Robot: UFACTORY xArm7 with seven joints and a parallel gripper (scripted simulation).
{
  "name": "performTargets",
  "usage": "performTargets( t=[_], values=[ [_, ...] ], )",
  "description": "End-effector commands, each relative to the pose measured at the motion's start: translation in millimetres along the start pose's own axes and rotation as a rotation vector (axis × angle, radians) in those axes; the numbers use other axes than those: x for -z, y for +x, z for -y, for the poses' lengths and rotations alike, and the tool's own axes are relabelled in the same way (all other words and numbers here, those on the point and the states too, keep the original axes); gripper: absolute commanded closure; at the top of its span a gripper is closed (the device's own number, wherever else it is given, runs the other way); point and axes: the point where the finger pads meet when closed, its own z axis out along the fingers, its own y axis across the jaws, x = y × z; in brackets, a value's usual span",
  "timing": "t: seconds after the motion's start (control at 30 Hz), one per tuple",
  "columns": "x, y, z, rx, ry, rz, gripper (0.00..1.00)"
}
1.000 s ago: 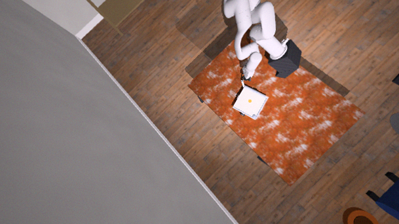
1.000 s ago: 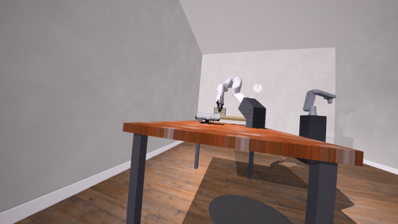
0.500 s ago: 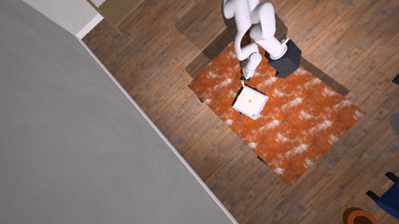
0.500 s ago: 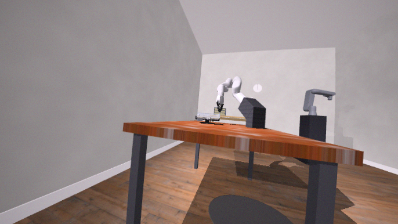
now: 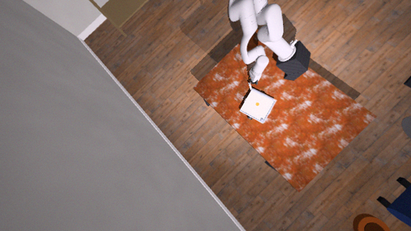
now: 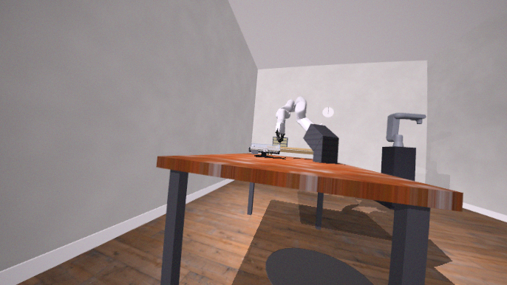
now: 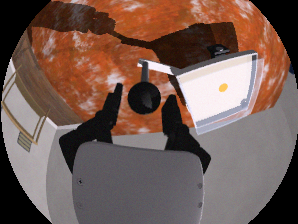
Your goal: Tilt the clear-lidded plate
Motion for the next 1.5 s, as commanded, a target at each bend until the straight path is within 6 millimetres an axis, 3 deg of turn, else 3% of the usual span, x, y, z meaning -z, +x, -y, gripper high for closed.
performTargets(
  t=[0.0,0.4,1.33,1.37,1.47],
  values=[
    [-3,-1,-1,-0.001,-0.002,0.002,0.39],
    [-13,-1,-1,-0.001,-0.002,0.002,0.39],
    [-17,-1,-1,-0.001,-0.002,0.002,0.39],
    [-17,-1,-1,-0.001,-0.002,0.002,1.00],
    [-17,-1,-1,-0.001,-0.002,0.002,1.00]
  ],
)
